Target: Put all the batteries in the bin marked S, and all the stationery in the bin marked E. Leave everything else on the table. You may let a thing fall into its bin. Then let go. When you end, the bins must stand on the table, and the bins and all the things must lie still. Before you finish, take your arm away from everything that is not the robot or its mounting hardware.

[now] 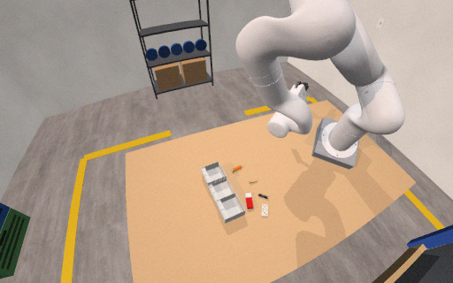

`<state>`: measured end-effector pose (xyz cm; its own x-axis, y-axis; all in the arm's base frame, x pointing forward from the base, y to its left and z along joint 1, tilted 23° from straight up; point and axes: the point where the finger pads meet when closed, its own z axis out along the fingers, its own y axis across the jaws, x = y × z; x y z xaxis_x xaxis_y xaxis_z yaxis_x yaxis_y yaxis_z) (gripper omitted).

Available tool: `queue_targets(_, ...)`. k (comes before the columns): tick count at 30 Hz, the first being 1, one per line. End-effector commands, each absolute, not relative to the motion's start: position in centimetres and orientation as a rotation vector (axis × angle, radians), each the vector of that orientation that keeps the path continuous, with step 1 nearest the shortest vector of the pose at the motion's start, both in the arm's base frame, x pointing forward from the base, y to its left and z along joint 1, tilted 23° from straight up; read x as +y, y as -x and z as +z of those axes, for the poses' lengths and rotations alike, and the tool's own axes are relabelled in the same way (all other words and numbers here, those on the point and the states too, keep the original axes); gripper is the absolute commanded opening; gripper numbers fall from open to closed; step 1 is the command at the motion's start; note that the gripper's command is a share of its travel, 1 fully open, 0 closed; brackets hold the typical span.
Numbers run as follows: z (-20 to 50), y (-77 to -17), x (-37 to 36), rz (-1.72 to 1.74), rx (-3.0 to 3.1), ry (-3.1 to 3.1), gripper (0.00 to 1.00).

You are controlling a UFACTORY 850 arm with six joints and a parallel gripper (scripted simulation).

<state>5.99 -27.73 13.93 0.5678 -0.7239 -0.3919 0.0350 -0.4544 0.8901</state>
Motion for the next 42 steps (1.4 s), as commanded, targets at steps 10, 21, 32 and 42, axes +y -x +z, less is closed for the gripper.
queue_targets(10,14.4,-7.6,-22.7,-1.207,-0.648,-2.064,0.07)
queue_targets(21,14.1,-10.1,-19.1,-1.259,-0.689,-2.285,0.07)
queue_targets(32,13.9,-13.6,-15.8,-1.223,-0.700,-2.542,0.07)
queue_targets(42,13.9,-16.5,-13.8,-1.146,-0.685,-2.724,0.07)
